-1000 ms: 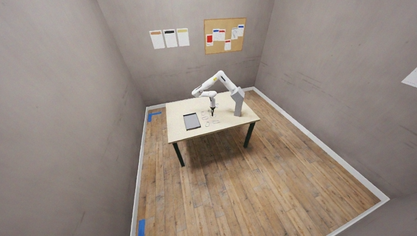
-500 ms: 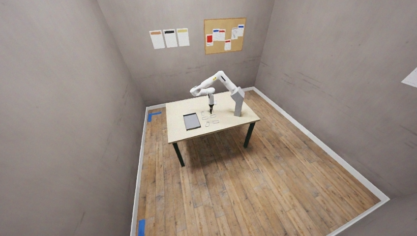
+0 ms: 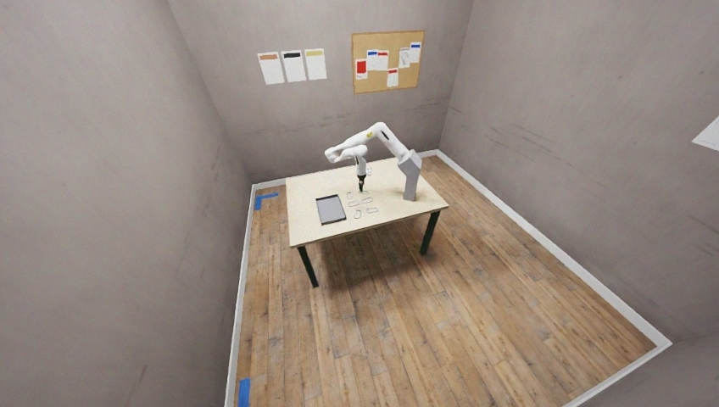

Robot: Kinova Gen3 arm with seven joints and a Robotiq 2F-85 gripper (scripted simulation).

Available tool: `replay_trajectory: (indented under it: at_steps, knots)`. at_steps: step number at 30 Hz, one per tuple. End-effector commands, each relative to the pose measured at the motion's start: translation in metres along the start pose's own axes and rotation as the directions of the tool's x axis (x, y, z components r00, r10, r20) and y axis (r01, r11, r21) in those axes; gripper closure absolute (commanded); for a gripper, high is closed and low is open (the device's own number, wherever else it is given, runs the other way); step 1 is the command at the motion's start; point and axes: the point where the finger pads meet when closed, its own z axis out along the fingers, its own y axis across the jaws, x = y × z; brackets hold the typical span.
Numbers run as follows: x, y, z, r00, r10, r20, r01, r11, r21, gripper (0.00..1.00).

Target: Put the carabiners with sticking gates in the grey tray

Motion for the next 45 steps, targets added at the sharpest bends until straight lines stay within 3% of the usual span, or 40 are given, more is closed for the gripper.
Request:
replay_trajectory:
  at_steps: [1,2,3,19,20,36,37,45]
  knots:
    - [-0.003,0.001,-0.001,1.0,0.001,0.006,-0.001,1.0,-0.002,0.0]
    - [-0.003,0.001,-0.001,1.0,0.001,0.006,-0.001,1.0,-0.002,0.0]
    - [-0.022,0.001,-0.045,1.0,0.0,0.001,0.0,1.0,-0.001,0.0]
    - [-0.022,0.001,-0.045,1.0,0.0,0.001,0.0,1.0,-0.001,0.0]
    - [-0.042,0.001,-0.089,1.0,-0.002,-0.004,0.002,1.0,0.0,0.0]
    - [-0.042,0.001,-0.089,1.0,-0.002,-0.004,0.002,1.0,0.0,0.0]
    - [-0.064,0.003,-0.132,1.0,-0.004,-0.009,0.004,1.0,0.0,0.0]
    - [-0.064,0.003,-0.132,1.0,-0.004,-0.009,0.004,1.0,0.0,0.0]
